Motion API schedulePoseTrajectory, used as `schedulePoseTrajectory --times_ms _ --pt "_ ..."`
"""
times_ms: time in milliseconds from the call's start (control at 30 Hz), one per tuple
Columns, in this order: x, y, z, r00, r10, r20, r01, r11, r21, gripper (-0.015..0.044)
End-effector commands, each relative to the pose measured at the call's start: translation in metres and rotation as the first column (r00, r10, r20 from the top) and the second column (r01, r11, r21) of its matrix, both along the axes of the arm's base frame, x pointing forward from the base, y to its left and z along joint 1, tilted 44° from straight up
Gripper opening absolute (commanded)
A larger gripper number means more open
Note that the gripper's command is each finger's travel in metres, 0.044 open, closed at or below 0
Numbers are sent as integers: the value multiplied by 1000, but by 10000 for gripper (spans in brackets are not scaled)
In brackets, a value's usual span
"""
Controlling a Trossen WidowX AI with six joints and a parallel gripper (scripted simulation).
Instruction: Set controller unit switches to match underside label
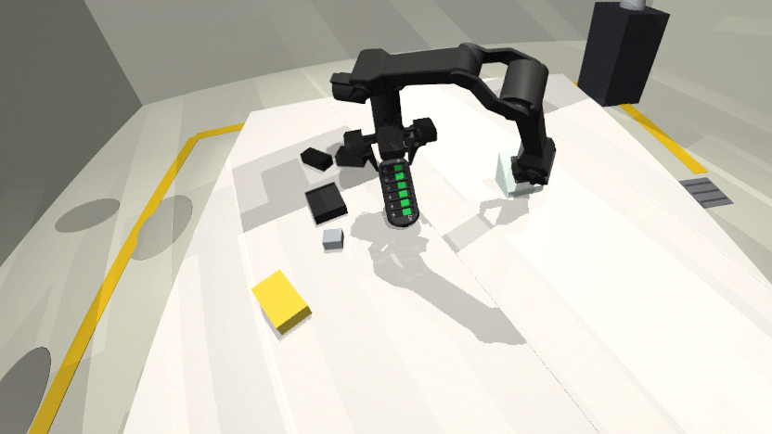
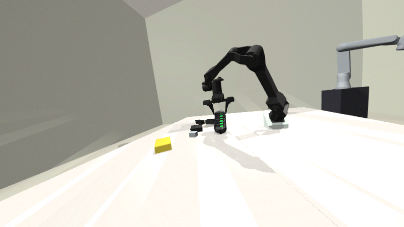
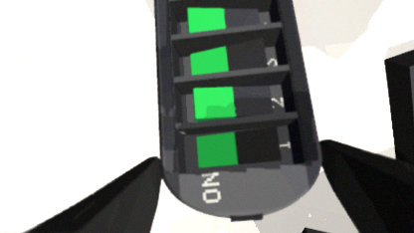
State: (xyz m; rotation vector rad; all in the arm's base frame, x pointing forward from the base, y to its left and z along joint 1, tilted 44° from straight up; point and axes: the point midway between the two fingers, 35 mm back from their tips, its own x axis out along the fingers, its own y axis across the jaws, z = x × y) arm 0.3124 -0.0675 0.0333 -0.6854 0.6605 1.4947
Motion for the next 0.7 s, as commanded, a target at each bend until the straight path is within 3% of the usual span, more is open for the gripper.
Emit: schedulePoseTrajectory --times_ms 0,667 --pt "1 4 7 1000 1 4 -1 1000 -1 336" --pt "0 10 22 1000 1 5 0 999 -43 336"
